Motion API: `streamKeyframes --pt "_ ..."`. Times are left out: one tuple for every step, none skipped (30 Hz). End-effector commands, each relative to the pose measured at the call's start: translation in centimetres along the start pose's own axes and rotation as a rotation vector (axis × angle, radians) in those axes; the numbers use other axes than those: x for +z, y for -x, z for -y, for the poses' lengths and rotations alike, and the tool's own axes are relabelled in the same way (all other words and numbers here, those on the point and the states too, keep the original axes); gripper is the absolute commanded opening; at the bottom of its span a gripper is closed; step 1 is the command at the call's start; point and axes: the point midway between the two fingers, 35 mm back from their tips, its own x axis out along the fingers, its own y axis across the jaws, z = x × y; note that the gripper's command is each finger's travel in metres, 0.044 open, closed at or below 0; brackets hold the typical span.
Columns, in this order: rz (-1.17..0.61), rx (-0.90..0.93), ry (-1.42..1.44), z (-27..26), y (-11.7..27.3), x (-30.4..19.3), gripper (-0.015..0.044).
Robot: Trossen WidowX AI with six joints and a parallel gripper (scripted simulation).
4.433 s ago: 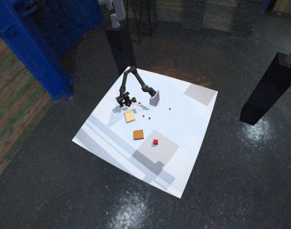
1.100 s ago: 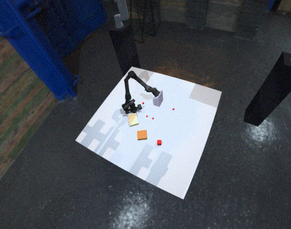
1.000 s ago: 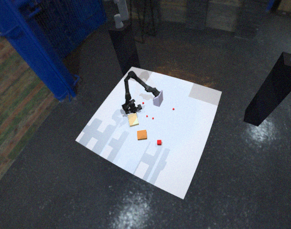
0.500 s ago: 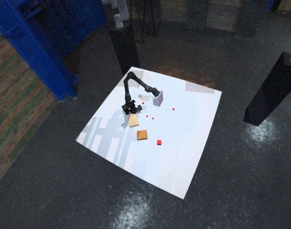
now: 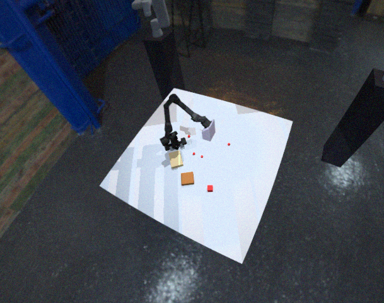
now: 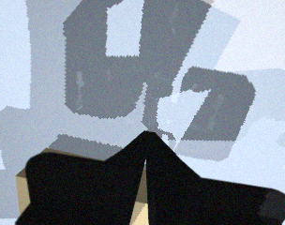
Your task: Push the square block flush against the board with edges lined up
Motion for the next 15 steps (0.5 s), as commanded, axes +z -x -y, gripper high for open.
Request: streamKeyframes --pt "-0.004 0.004 0.003 0.1 0.1 0.8 0.0000" --pt "-0.004 0.004 0.003 0.1 0.1 1.0 0.0000" --pt "-0.003 0.004 0.004 0.1 0.1 1.1 0.0000" --pt "-0.003 0.005 0.004 0.1 0.1 1.3 0.0000" --pt "-0.003 0.005 0.004 0.1 0.2 1.5 0.0000" --pt "-0.002 0.005 0.004 0.1 0.2 1.6 0.0000" --pt "-0.002 0.006 0.004 0.1 0.2 1.8 0.0000" --pt "-0.002 0.006 0.004 0.2 0.2 1.9 0.0000" --pt "-0.001 0.007 0.004 0.2 0.2 2.1 0.0000" --pt "-0.001 0.007 0.004 0.2 0.2 2.3 0.0000" --pt "-0.001 0.008 0.005 0.2 0.2 2.4 0.0000" --pt "0.000 0.008 0.005 0.2 0.2 2.6 0.0000" --pt "0.000 0.008 0.005 0.2 0.2 2.7 0.0000" --pt "0.000 0.009 0.005 0.2 0.2 2.8 0.0000" --pt "0.004 0.004 0.001 0.0 0.3 2.3 0.0000"
